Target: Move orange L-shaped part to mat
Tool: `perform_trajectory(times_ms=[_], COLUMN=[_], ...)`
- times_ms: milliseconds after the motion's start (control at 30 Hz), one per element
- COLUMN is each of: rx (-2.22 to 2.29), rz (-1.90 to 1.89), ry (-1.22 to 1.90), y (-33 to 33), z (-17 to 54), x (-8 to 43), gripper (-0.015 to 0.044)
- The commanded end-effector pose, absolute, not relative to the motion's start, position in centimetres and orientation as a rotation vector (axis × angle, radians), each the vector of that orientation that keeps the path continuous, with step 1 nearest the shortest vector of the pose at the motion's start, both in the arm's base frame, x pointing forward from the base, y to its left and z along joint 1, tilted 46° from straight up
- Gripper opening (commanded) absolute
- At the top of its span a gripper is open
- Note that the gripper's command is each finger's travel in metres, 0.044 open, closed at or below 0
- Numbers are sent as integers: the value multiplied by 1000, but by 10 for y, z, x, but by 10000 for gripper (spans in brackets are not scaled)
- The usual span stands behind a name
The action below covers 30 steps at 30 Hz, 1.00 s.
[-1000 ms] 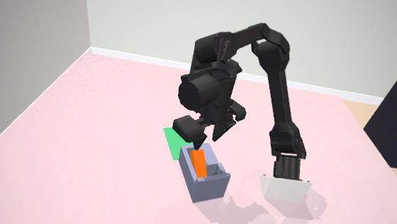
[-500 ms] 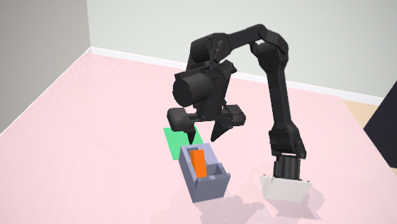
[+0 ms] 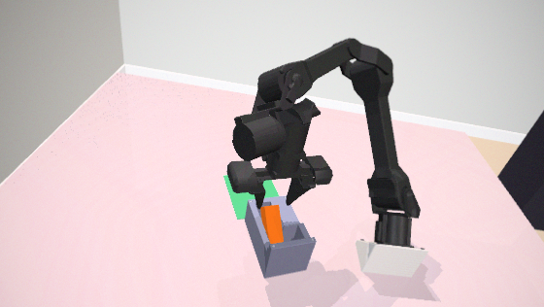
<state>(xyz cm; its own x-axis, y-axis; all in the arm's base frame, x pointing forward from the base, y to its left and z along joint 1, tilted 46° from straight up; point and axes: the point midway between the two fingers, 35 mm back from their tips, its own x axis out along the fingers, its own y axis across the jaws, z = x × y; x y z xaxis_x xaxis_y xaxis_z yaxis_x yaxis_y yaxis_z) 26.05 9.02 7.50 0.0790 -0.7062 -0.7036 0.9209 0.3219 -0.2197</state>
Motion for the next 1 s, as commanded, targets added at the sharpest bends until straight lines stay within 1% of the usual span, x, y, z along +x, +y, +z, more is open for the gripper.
perform_trajectory(times_ms=[0,800,967], rx=[309,308,314], rz=[-1252,-1252,-1251], ry=[834,832,831], y=[83,59,62], z=[70,47,49], x=[261,263,263], gripper=[280,280,149])
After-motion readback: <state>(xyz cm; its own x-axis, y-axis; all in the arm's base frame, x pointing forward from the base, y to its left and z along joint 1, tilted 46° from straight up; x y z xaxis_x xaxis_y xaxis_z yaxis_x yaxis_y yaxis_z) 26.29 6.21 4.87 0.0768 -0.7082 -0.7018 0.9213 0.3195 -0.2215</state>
